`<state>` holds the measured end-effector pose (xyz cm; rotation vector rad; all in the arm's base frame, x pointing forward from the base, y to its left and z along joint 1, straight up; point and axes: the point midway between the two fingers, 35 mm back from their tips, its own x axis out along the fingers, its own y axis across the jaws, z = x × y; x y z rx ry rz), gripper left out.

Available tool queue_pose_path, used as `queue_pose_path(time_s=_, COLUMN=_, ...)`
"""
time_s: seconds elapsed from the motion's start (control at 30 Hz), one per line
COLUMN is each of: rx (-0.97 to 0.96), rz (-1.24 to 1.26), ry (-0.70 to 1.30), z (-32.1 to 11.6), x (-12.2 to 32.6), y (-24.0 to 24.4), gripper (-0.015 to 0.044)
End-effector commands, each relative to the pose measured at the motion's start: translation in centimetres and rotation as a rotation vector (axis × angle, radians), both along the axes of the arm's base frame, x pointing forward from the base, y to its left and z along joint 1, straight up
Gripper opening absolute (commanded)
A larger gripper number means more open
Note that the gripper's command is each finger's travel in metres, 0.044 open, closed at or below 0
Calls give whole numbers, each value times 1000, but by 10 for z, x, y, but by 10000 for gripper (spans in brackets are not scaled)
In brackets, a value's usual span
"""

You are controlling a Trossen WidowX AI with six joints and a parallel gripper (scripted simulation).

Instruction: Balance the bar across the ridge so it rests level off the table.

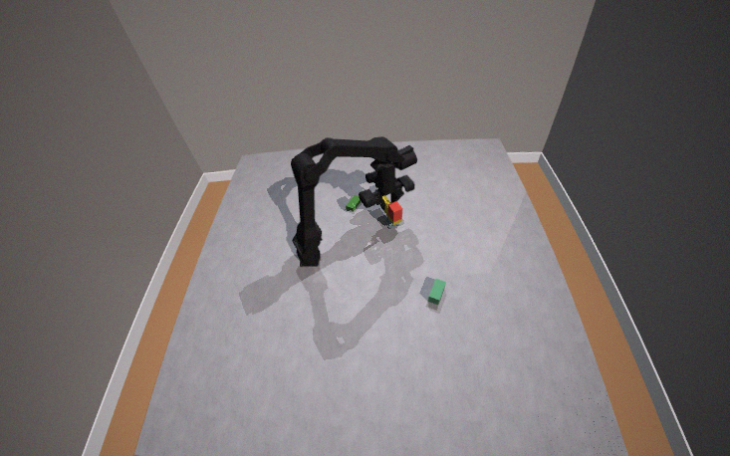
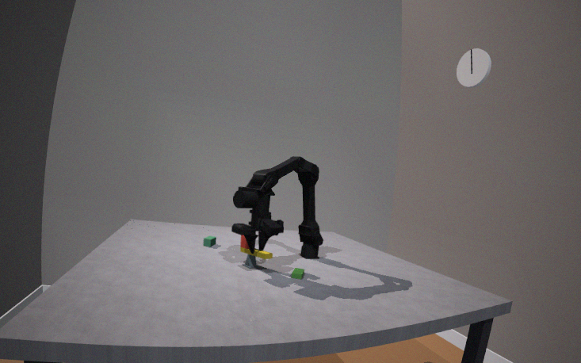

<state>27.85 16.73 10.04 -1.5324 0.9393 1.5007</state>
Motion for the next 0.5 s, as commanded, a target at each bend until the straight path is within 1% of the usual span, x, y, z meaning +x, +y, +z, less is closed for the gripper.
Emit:
queue_pose_path(time_s=0.0, rx=3, rz=-2, ry=2, z=-1, x=0, y=0, gripper=0)
queue_pose_path(time_s=0.47, rx=3, rz=-2, ry=2, z=-2, x=0, y=0, gripper=0)
